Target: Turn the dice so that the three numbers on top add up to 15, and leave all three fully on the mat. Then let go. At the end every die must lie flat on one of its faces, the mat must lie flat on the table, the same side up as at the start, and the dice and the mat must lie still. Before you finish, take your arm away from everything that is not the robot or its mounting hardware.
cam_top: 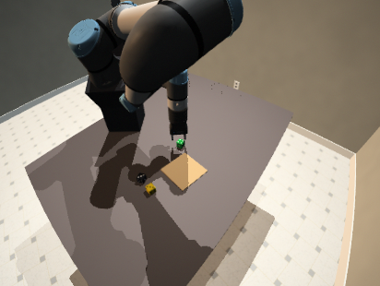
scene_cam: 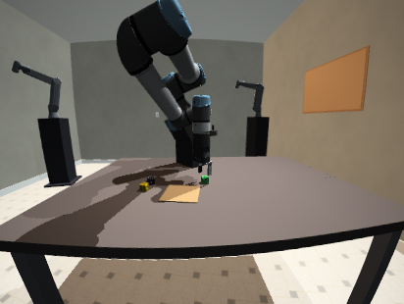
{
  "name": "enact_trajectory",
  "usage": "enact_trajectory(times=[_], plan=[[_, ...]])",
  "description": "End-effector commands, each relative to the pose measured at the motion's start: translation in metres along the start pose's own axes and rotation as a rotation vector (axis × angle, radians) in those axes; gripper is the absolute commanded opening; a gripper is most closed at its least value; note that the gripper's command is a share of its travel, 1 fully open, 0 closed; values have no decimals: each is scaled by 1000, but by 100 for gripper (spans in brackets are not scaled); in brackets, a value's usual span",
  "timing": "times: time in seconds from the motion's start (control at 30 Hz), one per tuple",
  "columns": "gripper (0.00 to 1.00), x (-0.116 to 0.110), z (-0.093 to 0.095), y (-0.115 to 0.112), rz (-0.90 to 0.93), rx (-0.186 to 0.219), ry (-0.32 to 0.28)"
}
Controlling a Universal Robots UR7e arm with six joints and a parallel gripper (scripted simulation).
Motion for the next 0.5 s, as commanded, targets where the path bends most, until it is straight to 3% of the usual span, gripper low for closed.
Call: enact_trajectory(times=[0.0, 0.23, 0.47], plan=[[100, 0, 0, 0, 0, -1, 0], [100, 0, -3, 0, 0, -1, 0], [100, 0, -18, 0, 0, -1, 0]])
Point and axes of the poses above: the point where the finger pads meet when closed, its own z axis out along the fingers, its own y axis across the jaws, x = y × z, the point moved 9 cm from there along -z, back along the fingers, and after that the axes turned 9 degrees about z, right-handed, at the moved point
